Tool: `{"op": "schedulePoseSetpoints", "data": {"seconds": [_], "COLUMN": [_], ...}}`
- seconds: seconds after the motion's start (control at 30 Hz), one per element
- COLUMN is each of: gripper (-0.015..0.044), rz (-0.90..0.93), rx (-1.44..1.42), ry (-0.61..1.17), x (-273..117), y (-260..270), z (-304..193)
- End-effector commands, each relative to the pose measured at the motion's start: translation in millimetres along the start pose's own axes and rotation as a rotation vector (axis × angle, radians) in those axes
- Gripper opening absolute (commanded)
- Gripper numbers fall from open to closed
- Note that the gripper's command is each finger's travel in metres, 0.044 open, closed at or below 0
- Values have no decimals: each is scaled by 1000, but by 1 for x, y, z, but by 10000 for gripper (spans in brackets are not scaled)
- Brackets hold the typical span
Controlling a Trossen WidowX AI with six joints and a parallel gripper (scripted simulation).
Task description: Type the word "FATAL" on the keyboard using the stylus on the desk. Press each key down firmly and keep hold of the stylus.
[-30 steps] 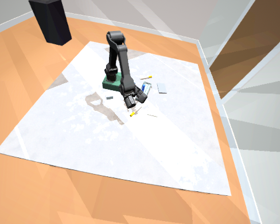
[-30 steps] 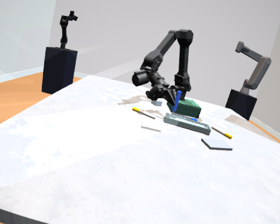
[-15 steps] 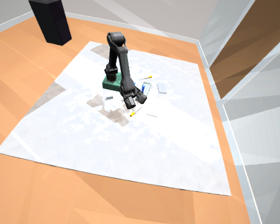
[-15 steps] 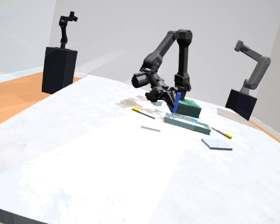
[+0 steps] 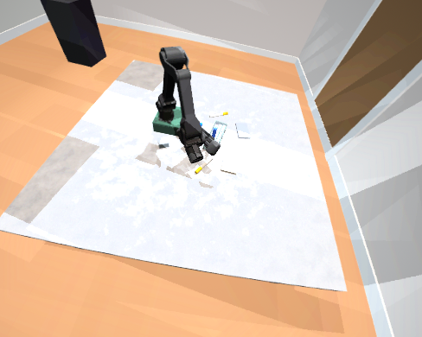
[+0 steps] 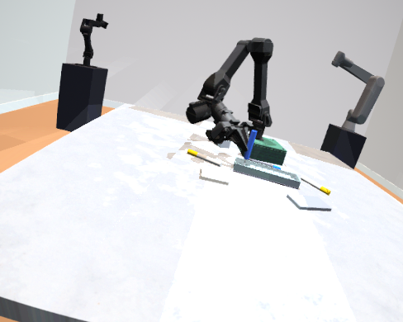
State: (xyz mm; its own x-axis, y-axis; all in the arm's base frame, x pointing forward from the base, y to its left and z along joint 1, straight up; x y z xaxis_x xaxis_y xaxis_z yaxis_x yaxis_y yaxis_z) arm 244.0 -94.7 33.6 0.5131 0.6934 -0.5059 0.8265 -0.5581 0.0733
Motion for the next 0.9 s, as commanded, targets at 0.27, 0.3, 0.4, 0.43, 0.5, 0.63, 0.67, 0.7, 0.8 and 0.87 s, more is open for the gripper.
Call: {"op": "schedulePoseSetpoints", "data": {"seconds": [0.27, 0.3, 0.4, 0.43, 0.5, 0.63, 0.67, 0.7, 0.8, 0.87], "gripper": [81, 81, 81, 81, 81, 81, 85, 78, 58, 45], "rz": [2, 2, 2, 2, 2, 2, -2, -13, -76, -121], "rx": [-1, -1, -1, -1, -1, -1, -4, -11, -48, -74], "ry": [2, 2, 2, 2, 2, 2, -1, 0, 2, 4], "x": [-6, -8, -16, -17, -19, -19, -17, -15, -7, -1], "y": [1, 2, 2, 2, 2, 2, 2, 2, 1, 0], "z": [-10, -14, -27, -30, -32, -32, -30, -31, -39, -45]}}
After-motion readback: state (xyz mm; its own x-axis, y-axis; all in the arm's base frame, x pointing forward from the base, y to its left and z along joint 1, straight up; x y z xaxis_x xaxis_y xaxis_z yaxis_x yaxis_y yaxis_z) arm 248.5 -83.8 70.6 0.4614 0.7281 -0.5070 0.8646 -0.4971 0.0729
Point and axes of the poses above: the point midway between the two fingers, 35 mm back from their tips, its own x axis out along the fingers, its own y axis across the jaws, z = x × y, the point moved 1 cm from there along -x, back along the fingers, and after that the axes turned 3 degrees about -x, right-handed, at the moved point
